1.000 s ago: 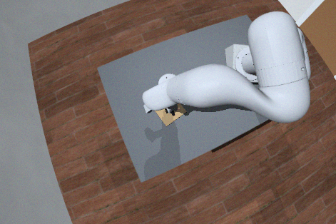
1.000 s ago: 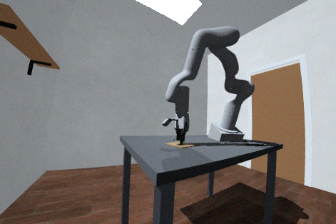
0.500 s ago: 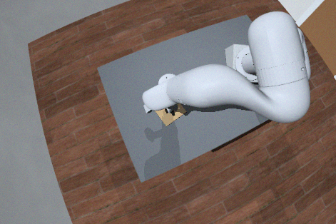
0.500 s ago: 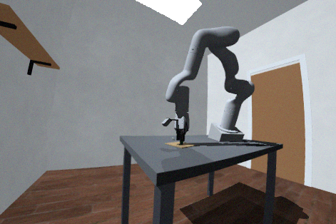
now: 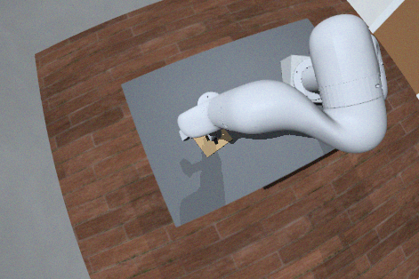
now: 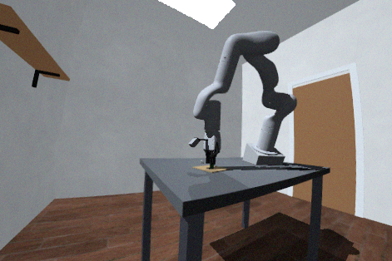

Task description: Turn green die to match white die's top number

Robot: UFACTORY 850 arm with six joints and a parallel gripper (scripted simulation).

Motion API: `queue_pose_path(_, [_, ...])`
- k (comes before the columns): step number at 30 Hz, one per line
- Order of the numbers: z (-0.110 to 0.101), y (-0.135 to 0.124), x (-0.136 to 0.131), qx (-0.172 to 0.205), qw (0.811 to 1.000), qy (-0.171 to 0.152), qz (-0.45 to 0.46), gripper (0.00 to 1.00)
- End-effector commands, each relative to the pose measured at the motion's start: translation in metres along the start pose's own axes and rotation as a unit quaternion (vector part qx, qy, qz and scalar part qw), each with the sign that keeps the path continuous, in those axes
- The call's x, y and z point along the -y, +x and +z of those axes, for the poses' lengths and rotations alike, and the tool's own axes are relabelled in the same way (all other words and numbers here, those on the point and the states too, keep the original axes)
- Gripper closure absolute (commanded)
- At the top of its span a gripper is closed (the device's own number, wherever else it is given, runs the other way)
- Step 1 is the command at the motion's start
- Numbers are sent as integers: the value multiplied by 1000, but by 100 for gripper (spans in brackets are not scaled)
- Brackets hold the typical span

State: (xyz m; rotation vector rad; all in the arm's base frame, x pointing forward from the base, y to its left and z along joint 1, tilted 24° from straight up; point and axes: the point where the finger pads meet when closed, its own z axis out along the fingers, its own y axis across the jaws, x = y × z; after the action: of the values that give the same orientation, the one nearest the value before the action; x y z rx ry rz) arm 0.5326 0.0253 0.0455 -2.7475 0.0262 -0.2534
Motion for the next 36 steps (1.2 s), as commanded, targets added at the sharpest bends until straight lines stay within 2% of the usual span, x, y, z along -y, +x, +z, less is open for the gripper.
queue_pose_path(1, [0,1,0,-1,1000,0,0,69])
queue_pose_path(23, [18,1,0,-1,1000,0,0,69])
queue_pose_path(36, [19,1,0,-1,1000,0,0,69])
